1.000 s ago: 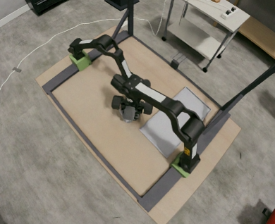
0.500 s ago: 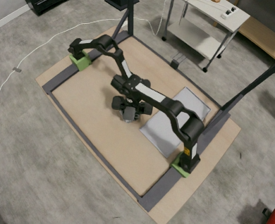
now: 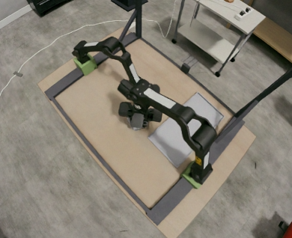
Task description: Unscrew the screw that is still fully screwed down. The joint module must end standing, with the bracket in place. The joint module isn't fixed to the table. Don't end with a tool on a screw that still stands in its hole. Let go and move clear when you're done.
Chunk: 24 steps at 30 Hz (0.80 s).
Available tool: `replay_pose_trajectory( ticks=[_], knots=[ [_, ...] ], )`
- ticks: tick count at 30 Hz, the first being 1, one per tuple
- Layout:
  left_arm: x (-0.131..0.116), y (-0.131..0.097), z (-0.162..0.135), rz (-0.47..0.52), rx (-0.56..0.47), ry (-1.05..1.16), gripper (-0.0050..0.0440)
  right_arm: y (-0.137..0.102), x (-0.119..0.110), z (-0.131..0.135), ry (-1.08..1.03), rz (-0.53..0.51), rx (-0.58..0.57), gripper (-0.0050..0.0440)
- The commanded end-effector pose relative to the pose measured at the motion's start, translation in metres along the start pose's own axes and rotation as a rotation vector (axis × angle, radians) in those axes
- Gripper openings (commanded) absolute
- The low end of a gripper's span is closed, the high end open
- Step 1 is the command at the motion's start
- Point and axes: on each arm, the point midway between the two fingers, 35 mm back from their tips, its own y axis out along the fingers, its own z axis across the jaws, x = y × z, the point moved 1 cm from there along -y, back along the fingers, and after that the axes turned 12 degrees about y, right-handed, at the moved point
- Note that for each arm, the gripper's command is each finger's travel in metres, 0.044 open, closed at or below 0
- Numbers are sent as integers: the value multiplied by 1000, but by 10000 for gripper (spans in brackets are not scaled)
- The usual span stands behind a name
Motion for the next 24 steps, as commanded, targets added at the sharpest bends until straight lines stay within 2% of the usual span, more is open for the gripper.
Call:
replay_pose_trajectory(
  ticks=[1, 8, 12, 24],
  knots=[
    [-2, -11, -2, 11, -31, 1, 250, 1, 13, 9, 36, -10, 5, 245],
    [-2, -11, -2, 11, -31, 1, 250, 1, 13, 9, 36, -10, 5, 245],
    [-2, -8, 0, 3, -26, 258, 250, 1, 13, 9, 36, -10, 5, 245],
    [-1, -9, 0, 0, -29, 733, 250, 1, 13, 9, 36, -10, 5, 245]
  ],
)
